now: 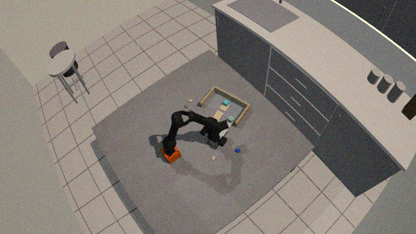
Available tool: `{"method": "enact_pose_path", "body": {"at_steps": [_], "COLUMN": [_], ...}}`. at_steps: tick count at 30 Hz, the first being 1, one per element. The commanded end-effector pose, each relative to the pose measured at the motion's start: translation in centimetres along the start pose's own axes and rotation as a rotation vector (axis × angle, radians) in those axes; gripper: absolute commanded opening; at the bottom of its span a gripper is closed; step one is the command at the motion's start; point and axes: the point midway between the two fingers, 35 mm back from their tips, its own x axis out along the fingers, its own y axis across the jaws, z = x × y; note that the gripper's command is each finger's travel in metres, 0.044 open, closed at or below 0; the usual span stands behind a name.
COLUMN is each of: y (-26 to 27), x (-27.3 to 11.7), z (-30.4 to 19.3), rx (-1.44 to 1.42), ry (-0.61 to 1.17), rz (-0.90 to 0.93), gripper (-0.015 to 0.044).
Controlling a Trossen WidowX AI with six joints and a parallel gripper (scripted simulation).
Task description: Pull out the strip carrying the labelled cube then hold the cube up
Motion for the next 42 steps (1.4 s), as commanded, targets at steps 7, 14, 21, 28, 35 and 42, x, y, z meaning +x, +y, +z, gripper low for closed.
{"method": "enact_pose_path", "body": {"at_steps": [7,14,21,28,35,42], "y": [0.3,0.3,0.3,0.2,0.2,0.2], "x": [0.5,0.5,0.4,0.4,0.4,0.4], "z": [-2.2,-3.3,-4.3,-5.4,-6.4,-7.5], "rx": [0.002,0.002,0.002,0.002,0.002,0.002], "ry": [0.023,0.024,0.025,0.026,0.027,0.028], "rz": [0.011,0.011,0.011,0.011,0.011,0.011], "gripper": [0.0,0.0,0.0,0.0,0.0,0.0]}}
